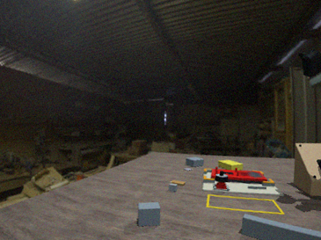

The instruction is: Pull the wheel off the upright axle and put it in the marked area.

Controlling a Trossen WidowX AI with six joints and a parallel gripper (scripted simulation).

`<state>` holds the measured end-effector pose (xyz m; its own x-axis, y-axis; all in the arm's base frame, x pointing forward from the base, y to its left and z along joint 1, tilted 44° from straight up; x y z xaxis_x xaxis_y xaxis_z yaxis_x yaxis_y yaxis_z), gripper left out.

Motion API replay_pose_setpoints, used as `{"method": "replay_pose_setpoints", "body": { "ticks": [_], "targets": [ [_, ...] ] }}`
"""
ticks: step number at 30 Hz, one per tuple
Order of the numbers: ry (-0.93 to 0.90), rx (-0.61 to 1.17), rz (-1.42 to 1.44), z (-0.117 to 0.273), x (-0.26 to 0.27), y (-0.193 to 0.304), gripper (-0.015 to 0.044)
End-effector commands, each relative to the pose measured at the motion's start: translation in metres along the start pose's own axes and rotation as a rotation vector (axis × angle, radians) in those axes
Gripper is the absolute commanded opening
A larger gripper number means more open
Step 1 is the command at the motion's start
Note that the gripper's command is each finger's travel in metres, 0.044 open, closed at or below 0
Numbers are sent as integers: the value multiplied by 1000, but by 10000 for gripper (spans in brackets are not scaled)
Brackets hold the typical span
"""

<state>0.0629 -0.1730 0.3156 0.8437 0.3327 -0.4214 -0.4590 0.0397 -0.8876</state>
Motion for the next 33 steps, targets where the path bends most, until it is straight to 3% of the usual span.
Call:
{"method": "replay_pose_setpoints", "body": {
  "ticks": [1, 4, 19, 33],
  "targets": [
    [-6, 3, 1, -1, 1, 0, 374],
    [-96, 41, 21, -12, 14, -2, 300],
    [-661, 306, 145, -61, 115, -4, 300],
    [-1161, 579, 263, -65, 223, 10, 300]
  ]
}}
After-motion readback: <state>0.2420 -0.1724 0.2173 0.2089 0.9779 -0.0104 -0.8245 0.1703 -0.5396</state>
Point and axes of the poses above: the point midway between the two fingers, 35 mm back from their tips, its own z axis back along the fingers, its own x axis across the jaws, y = z × x, the point moved 3 cm from there along z, back along the fingers, and after that the axes turned 6 degrees about z, right-handed, at the moved point
